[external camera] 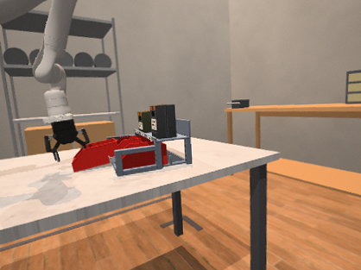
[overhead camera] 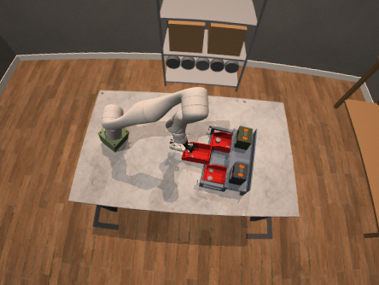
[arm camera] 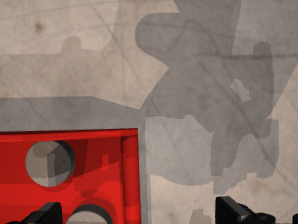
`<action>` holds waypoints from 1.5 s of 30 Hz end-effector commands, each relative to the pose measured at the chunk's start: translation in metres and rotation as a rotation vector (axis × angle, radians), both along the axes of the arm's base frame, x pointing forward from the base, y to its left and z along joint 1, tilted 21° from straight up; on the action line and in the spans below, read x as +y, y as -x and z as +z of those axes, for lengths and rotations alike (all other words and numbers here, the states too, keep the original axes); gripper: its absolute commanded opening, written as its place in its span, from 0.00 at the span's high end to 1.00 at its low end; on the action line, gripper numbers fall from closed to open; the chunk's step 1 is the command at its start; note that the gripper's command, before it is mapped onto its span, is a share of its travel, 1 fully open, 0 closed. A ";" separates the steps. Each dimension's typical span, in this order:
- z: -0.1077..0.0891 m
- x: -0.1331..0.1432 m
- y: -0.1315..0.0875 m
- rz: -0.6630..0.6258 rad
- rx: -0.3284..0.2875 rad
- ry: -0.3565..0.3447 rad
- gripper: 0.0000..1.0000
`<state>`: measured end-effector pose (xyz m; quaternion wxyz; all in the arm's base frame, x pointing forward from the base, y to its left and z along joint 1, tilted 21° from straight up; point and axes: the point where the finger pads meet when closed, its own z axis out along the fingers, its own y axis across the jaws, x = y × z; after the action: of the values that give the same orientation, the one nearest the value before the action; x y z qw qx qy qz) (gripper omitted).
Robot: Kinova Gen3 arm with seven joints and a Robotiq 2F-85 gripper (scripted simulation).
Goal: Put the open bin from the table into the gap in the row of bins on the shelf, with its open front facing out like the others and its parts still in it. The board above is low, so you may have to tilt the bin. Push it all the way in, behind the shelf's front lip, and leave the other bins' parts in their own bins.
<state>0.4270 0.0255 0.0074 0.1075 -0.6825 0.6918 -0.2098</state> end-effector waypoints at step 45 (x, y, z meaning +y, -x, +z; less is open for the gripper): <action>-0.005 0.001 -0.010 0.002 -0.007 -0.001 0.00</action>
<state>0.4352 0.0261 0.0014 0.1092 -0.6809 0.6929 -0.2105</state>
